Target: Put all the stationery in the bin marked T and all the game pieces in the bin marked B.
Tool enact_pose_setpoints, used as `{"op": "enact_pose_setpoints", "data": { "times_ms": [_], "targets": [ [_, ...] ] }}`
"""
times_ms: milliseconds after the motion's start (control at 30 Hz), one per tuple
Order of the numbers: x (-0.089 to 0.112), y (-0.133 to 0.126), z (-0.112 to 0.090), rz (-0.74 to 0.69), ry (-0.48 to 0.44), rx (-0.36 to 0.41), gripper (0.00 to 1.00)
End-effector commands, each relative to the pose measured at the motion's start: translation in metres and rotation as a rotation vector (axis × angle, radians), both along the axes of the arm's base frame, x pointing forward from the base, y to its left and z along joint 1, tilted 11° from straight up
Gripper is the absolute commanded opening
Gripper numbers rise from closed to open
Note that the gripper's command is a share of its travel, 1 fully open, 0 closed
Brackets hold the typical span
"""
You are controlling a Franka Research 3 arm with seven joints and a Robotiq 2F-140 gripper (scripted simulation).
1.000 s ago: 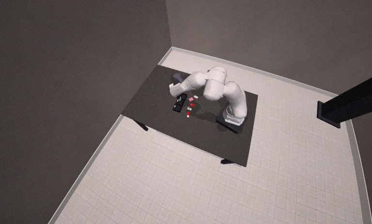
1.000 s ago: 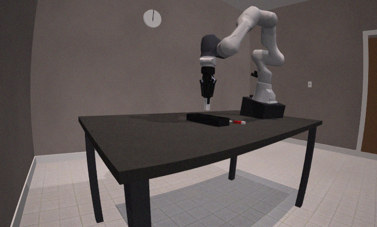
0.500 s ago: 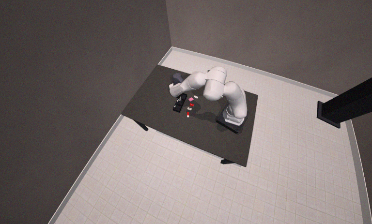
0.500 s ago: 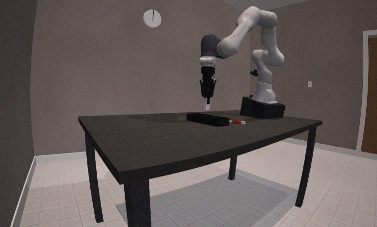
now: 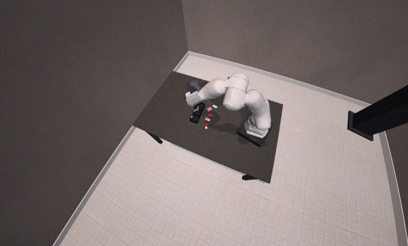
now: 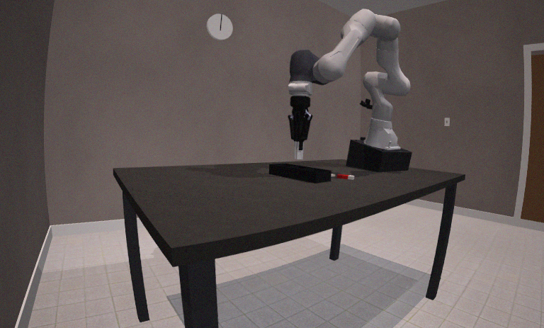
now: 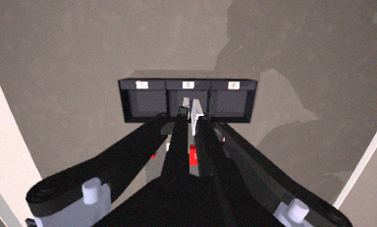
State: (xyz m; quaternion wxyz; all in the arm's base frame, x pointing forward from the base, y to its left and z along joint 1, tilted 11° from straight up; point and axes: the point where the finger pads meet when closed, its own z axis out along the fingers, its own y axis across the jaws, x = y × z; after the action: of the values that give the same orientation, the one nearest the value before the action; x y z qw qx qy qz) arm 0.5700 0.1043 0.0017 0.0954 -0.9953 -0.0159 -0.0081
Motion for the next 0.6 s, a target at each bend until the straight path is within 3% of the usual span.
{"op": "enact_pose_setpoints", "data": {
  "times_ms": [0,567],
  "targets": [
    [-0.004,0.009,0.001,-0.003,0.006,0.0,0.05],
    [-0.018,0.081,0.015,-0.003,0.006,0.0,0.05]
  ]
}}
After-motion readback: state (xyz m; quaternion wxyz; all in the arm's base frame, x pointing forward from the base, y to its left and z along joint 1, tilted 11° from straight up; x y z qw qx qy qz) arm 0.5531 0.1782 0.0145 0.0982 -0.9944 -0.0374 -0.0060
